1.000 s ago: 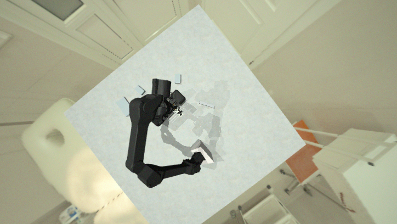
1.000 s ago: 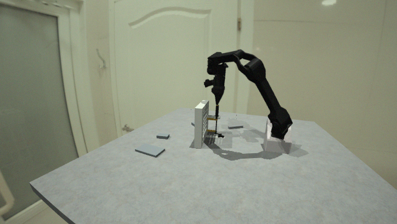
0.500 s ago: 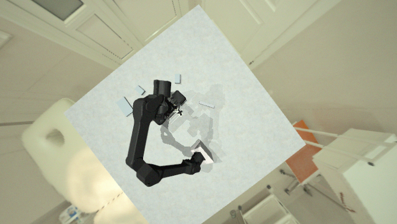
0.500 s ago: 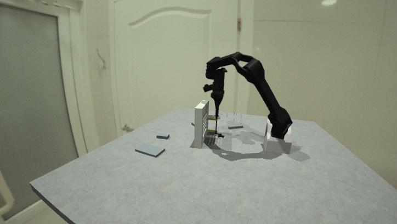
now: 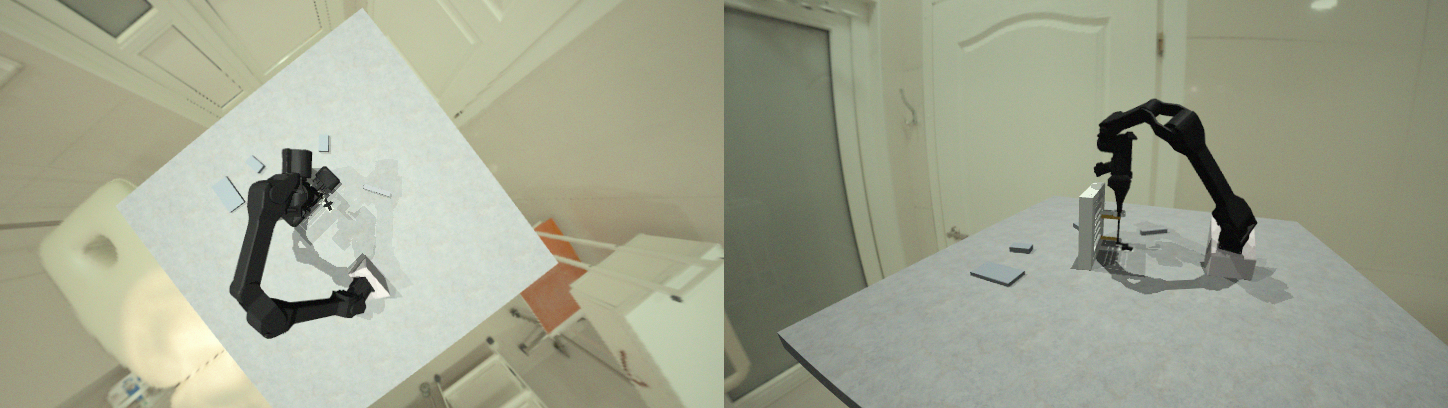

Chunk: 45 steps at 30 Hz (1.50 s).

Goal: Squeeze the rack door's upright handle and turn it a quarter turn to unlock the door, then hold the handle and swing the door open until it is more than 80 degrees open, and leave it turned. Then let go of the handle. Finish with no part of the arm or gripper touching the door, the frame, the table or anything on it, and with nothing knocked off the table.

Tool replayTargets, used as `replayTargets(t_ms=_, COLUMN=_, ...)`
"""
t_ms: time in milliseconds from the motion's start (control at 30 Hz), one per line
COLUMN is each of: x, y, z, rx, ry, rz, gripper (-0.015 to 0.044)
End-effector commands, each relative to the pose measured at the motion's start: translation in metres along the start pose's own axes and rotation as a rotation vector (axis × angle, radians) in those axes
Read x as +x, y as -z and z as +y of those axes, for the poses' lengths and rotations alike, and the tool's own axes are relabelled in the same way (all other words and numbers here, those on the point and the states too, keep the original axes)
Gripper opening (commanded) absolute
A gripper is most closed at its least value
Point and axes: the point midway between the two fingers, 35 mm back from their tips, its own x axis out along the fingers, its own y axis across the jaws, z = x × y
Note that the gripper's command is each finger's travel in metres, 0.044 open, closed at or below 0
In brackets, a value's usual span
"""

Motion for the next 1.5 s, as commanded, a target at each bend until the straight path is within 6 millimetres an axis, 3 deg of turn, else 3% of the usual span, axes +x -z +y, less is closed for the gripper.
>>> replayTargets(t_ms=0, x=0.0049, y=-0.0002, z=0.001, rx=0.0, ry=0.003, rz=0.002, gripper=0.0282)
replayTargets(t_ms=33, x=0.0052, y=-0.0001, z=0.001, rx=0.0, ry=0.004, rz=0.002, gripper=0.0282)
replayTargets(t_ms=267, x=0.0052, y=-0.0001, z=0.001, rx=0.0, ry=0.004, rz=0.002, gripper=0.0098)
replayTargets(t_ms=700, x=0.0052, y=-0.0001, z=0.001, rx=0.0, ry=0.004, rz=0.002, gripper=0.0012)
replayTargets(t_ms=833, x=0.0052, y=-0.0001, z=0.001, rx=0.009, ry=0.004, rz=0.002, gripper=0.001)
replayTargets(t_ms=1467, x=0.0051, y=-0.0001, z=0.001, rx=0.911, ry=0.004, rz=0.0, gripper=0.001)
